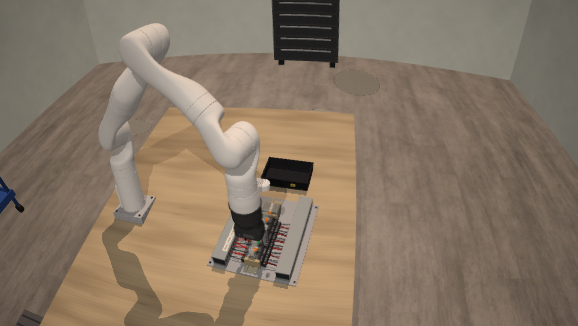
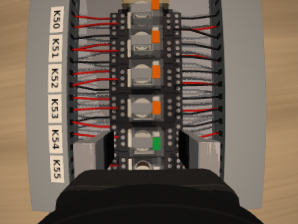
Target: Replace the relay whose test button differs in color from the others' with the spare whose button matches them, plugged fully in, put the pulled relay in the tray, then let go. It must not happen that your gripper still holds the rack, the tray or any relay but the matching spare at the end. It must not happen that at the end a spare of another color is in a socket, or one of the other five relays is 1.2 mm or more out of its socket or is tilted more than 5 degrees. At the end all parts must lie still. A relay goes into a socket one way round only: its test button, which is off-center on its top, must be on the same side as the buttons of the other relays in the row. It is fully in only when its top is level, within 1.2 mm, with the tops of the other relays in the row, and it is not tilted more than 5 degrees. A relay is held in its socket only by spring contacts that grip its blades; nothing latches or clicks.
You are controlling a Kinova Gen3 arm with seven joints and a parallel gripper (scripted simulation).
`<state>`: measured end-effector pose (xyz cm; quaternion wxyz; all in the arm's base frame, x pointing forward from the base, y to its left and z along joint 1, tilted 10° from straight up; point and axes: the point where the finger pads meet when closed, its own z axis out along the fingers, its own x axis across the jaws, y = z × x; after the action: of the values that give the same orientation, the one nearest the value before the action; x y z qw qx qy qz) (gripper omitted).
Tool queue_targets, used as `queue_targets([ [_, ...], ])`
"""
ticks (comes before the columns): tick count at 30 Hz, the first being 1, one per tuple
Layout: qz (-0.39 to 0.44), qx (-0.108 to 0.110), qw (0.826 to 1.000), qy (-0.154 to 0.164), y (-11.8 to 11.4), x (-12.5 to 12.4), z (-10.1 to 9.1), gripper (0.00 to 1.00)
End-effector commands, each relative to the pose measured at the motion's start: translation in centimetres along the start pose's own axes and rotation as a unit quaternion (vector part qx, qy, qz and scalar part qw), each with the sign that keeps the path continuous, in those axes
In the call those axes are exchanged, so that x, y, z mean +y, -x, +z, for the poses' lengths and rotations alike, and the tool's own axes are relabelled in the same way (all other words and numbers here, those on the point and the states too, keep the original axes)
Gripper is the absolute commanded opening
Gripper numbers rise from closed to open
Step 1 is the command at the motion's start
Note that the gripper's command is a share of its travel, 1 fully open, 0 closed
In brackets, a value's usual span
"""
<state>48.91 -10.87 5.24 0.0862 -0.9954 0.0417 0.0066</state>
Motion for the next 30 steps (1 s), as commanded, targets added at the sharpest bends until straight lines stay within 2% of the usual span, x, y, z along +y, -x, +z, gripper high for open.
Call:
queue_targets([
  [1, 0.0, 0.001, 1.0, 0.0, -0.1, 0.0, -0.1, 1.0],
  [30, 0.0, 0.002, 1.0, 0.001, -0.1, 0.0, 0.8, 1.0],
])
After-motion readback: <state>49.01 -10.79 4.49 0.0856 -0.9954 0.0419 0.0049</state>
